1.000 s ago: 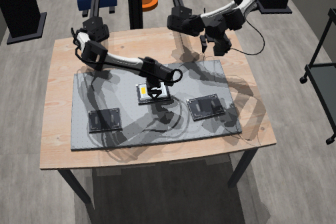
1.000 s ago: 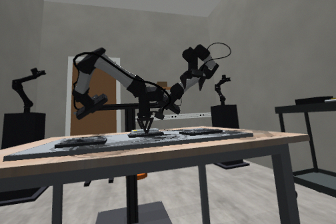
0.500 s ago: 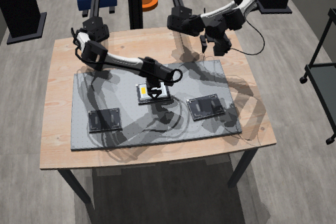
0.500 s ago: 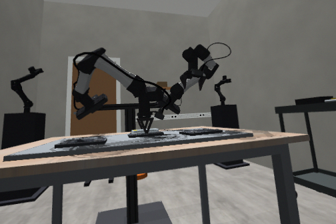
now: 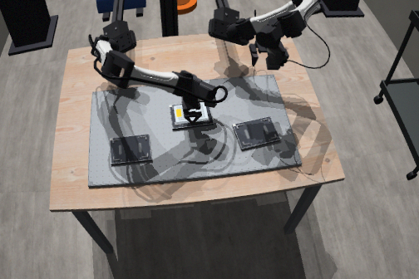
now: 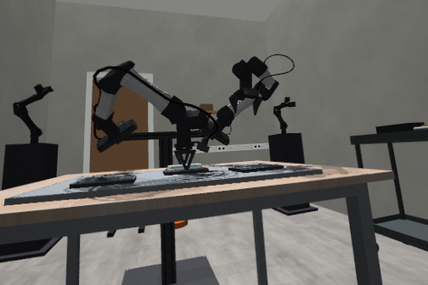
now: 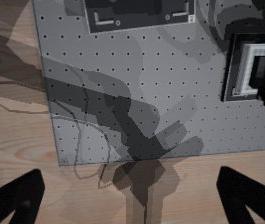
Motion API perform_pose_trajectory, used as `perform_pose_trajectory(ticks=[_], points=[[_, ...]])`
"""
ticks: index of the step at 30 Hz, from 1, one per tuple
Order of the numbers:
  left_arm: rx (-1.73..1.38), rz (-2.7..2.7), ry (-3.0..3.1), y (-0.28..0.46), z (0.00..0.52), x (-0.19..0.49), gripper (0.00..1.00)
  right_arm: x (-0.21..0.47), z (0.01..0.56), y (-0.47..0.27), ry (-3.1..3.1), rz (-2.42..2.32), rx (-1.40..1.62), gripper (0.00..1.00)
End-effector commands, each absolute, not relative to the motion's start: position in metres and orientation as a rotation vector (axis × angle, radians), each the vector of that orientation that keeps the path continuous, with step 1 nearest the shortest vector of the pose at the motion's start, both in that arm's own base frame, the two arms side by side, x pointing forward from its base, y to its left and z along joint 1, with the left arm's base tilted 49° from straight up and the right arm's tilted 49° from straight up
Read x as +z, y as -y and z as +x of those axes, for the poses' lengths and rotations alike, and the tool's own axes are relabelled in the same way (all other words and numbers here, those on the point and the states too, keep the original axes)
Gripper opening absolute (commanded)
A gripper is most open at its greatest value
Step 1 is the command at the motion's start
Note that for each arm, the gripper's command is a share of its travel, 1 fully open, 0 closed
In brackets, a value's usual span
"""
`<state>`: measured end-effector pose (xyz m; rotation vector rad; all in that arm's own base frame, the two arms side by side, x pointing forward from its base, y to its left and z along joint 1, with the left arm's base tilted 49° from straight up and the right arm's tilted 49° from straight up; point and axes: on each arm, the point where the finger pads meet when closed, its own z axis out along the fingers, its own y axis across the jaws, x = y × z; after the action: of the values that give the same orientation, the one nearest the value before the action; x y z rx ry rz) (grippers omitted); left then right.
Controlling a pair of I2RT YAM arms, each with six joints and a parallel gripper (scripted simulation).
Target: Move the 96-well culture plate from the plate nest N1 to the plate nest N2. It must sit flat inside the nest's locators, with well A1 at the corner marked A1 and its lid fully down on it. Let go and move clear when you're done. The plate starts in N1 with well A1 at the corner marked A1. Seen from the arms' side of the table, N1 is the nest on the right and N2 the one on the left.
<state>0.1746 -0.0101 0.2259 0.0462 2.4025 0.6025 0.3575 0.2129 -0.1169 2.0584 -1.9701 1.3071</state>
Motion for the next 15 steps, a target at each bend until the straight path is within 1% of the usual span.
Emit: perform_pose_trajectory(ticks=[1, 11, 12, 15], points=[[0.766, 0.002, -2.41, 0.0102, 0.1722, 0.2219, 1.0, -0.1148, 0.3574, -0.2171, 1.974, 2.071, 1.314, 1.0], [0.766, 0.002, -2.41, 0.0102, 0.1722, 0.2219, 1.0, -0.1147, 0.3567, -0.2162, 1.974, 2.071, 1.314, 1.0], [0.766, 0.002, -2.41, 0.0102, 0.1722, 0.2219, 1.0, -0.1071, 0.3585, -0.2193, 1.989, 2.078, 1.332, 1.0], [0.766, 0.002, -2.41, 0.0102, 0.1722, 0.2219, 1.0, -0.1146, 0.3566, -0.2161, 1.974, 2.071, 1.314, 1.0]])
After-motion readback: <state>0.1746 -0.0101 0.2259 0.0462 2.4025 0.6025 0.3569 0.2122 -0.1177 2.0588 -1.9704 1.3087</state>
